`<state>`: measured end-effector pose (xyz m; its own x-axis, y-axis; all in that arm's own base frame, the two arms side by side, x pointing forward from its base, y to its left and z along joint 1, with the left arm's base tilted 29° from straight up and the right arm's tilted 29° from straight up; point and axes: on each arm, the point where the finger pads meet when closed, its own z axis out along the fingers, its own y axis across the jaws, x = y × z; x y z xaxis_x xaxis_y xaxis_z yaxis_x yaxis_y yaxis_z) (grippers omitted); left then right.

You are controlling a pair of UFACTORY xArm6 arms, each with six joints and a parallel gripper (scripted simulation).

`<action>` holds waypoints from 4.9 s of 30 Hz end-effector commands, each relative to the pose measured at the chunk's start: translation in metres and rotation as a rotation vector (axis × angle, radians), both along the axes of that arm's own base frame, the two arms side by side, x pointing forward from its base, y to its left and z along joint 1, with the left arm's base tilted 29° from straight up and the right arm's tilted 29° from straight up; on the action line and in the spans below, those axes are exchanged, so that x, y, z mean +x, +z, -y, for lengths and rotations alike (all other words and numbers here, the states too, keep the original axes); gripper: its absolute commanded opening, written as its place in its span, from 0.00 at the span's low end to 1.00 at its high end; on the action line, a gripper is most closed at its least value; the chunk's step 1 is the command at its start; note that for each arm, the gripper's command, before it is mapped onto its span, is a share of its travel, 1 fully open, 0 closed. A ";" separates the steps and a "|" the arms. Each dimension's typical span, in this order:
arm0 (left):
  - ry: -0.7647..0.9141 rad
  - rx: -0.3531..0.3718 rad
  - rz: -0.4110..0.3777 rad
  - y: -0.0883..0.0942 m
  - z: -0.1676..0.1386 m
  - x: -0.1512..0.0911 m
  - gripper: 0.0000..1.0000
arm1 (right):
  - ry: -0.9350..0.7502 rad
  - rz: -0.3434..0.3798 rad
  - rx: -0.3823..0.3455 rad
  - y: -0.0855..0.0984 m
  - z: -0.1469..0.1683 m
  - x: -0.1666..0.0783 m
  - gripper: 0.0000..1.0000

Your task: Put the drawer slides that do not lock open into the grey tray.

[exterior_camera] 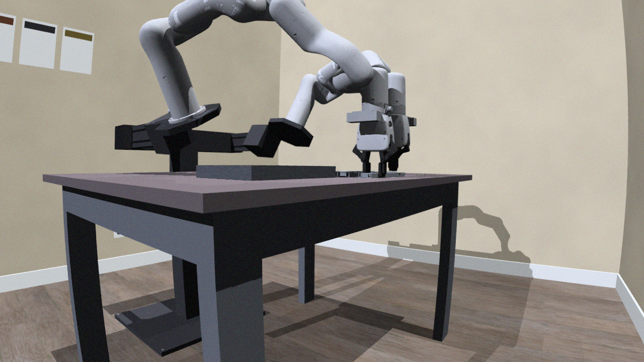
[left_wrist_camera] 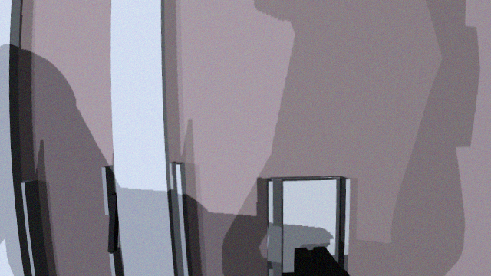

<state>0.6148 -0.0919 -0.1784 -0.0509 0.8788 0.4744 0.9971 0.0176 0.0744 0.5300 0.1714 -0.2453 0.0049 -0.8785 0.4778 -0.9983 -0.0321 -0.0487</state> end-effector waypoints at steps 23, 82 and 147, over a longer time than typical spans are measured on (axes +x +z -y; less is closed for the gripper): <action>-0.002 -0.002 0.005 0.002 -0.009 0.003 0.00 | 0.001 0.004 0.003 0.002 -0.002 0.002 0.00; -0.002 -0.001 0.005 0.036 -0.074 -0.001 0.00 | 0.002 0.004 0.003 0.002 -0.002 0.002 0.00; -0.002 -0.001 0.005 0.065 -0.128 -0.004 0.00 | 0.001 0.004 0.002 0.002 -0.002 0.002 0.00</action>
<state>0.6100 0.0398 -0.1128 -0.0526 0.8789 0.4741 0.9968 0.0177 0.0778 0.5303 0.1713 -0.2451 0.0045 -0.8785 0.4777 -0.9983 -0.0318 -0.0491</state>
